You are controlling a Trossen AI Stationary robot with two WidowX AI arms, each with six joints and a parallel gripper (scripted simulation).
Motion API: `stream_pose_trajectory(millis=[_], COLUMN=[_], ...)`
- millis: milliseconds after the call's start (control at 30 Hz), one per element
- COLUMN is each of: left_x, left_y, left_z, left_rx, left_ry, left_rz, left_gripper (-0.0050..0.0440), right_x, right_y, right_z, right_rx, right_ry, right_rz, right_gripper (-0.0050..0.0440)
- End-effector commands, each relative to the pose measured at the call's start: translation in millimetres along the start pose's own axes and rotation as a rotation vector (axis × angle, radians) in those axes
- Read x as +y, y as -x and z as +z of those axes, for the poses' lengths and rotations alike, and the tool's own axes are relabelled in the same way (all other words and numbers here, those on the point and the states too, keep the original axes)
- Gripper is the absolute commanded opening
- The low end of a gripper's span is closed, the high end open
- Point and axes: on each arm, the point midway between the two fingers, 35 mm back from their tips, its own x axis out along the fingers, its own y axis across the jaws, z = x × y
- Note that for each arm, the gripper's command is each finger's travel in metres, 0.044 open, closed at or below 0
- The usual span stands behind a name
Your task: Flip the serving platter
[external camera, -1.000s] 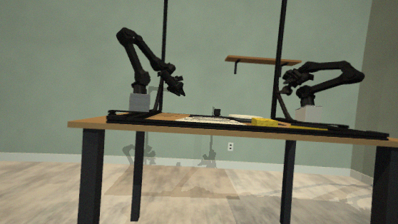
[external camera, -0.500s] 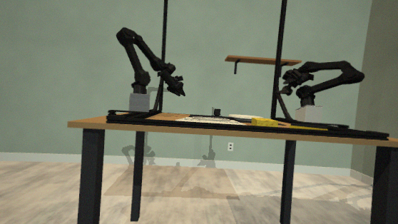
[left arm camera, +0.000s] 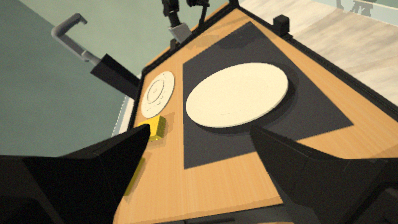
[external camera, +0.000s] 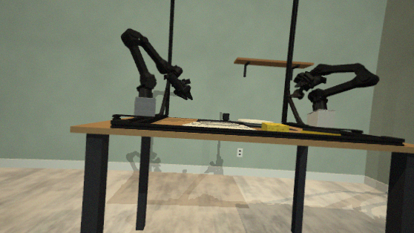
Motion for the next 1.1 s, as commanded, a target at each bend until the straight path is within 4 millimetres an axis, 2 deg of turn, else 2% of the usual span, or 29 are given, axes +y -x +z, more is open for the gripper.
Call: stream_pose_trajectory(millis=[0, 167, 233, 300, 400, 800, 867, 900, 1067], left_x=[0.2, 2.0, 2.5, 2.5, 3.6, 7.0, 7.0, 7.2, 7.2], left_y=[0.0, -0.3, -0.4, -0.4, -0.4, -0.5, -0.5, -0.5, -0.5], left_z=[-0.3, -2.1, -2.4, -2.4, -2.9, -2.7, -2.7, -2.6, -2.6], left_rx=[0.001, 0.008, 0.009, 0.009, 0.010, 0.004, 0.004, 0.003, 0.003], left_ry=[-0.002, -0.016, -0.019, -0.019, -0.028, -0.055, -0.055, -0.066, -0.068], left_rz=[0.001, 0.012, 0.014, 0.014, 0.020, 0.037, 0.037, 0.038, 0.038], left_gripper=[0.0440, 0.0440, 0.0440, 0.0440, 0.0440, 0.0440, 0.0440, 0.0440, 0.0440], right_x=[-6.1, -48.2, -59.5, -59.5, -82.2, -145.6, -145.6, -150.4, -150.4], right_y=[0.1, 4.8, 7.1, 7.1, 13.3, 41.4, 41.4, 44.3, 44.3], right_z=[2.7, 18.8, 22.4, 22.4, 28.8, 40.2, 40.2, 40.6, 40.6], right_rx=[-0.002, -0.017, -0.021, -0.021, -0.028, -0.044, -0.044, -0.040, -0.040], right_ry=[0.038, 0.272, 0.345, 0.345, 0.498, 0.950, 0.950, 1.027, 1.027], right_rz=[-0.006, -0.047, -0.059, -0.059, -0.085, -0.186, -0.186, -0.197, -0.197], right_gripper=[0.0440, 0.0440, 0.0440, 0.0440, 0.0440, 0.0440, 0.0440, 0.0440, 0.0440])
